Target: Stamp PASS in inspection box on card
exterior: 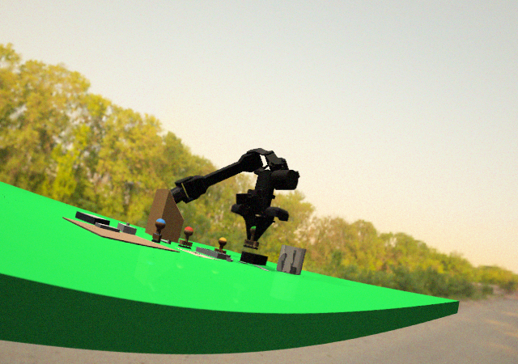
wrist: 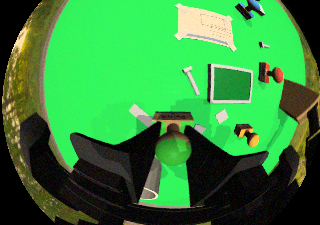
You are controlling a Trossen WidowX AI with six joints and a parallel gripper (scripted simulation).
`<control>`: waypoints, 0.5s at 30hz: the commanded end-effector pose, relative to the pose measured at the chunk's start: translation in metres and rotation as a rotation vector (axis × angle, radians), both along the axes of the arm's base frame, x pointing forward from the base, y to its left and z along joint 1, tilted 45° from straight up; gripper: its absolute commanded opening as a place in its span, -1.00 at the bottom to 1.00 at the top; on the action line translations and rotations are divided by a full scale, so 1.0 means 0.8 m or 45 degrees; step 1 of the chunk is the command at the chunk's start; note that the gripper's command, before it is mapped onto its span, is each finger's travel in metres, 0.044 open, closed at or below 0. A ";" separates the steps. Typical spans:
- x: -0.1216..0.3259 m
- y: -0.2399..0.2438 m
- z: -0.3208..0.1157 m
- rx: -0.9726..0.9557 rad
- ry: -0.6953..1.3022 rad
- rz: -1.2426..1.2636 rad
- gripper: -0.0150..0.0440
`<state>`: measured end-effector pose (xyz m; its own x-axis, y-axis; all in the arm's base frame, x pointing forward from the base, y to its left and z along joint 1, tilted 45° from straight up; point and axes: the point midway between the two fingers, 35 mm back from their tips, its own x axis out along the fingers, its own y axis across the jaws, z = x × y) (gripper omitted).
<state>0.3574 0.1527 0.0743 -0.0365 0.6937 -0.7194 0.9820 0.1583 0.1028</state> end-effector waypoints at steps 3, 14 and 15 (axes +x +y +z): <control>-0.003 0.010 -0.011 -0.002 0.009 0.005 -0.49; -0.004 0.026 -0.027 -0.001 0.009 0.005 -0.49; -0.005 0.028 -0.028 -0.001 0.009 0.005 -0.49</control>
